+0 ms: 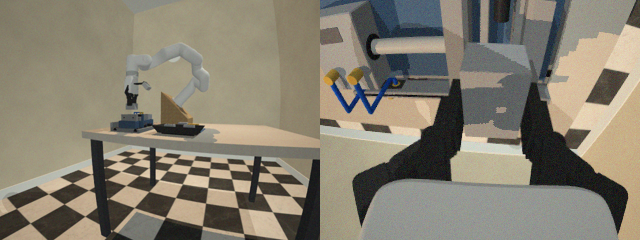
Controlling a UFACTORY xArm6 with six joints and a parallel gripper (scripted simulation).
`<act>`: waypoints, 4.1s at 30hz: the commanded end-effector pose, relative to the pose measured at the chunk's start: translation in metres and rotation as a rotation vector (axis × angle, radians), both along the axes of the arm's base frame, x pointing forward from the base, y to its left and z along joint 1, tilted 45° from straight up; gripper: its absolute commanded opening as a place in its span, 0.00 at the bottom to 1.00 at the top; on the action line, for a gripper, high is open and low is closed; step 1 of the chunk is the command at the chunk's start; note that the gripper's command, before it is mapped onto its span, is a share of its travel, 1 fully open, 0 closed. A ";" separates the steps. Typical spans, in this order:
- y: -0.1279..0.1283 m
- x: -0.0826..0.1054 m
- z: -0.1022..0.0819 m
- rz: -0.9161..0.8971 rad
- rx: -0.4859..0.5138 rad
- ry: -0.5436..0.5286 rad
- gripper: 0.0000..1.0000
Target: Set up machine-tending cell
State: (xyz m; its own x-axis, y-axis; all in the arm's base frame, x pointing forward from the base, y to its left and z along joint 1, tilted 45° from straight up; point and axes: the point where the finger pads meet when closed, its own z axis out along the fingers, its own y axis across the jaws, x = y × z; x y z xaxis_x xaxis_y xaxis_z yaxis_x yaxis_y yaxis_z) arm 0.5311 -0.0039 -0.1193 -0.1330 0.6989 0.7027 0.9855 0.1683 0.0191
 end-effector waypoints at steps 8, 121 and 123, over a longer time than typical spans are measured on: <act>-0.002 0.002 0.001 -0.002 -0.001 -0.004 0.00; 0.013 0.001 -0.015 -0.001 -0.001 -0.004 0.00; 0.013 0.001 -0.015 -0.001 -0.001 -0.004 0.00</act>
State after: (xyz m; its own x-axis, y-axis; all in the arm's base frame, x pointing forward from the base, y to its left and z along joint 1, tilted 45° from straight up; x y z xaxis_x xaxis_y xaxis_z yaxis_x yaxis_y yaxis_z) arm 0.5303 0.0109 -0.1360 -0.1336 0.6987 0.7028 0.9854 0.1689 0.0194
